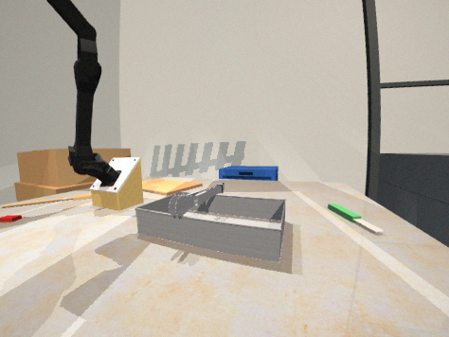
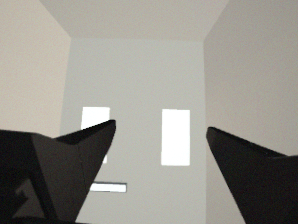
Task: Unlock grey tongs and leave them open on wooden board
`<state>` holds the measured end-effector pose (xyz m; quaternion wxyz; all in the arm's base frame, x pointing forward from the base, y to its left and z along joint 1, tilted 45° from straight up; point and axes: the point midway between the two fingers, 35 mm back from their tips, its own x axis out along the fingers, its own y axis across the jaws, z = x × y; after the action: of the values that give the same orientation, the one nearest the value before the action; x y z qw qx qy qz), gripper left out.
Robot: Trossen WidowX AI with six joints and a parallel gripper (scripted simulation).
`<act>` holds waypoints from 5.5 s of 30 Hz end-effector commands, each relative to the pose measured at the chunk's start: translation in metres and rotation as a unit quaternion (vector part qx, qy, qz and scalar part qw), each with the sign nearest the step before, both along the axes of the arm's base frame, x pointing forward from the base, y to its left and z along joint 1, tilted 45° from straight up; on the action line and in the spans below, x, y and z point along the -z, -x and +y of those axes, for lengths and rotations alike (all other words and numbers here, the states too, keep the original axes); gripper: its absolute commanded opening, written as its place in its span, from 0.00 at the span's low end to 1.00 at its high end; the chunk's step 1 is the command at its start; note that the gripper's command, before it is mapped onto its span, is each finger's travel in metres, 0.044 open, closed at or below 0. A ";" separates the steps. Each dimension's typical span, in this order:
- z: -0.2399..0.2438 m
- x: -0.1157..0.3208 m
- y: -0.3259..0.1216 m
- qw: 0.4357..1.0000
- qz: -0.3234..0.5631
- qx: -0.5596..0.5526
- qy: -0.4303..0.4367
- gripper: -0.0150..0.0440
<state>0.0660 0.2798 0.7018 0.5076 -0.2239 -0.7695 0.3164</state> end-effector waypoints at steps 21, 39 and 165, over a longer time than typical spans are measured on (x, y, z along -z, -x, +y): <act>-0.093 -0.039 0.095 0.975 -0.090 -0.017 -0.202 1.00; -0.264 -0.051 0.153 0.865 -0.132 0.013 -0.484 1.00; -0.350 0.661 -0.297 -0.157 0.436 0.598 0.653 1.00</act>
<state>0.3660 -0.0654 0.0464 -0.3058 0.6183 -0.6810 -0.2458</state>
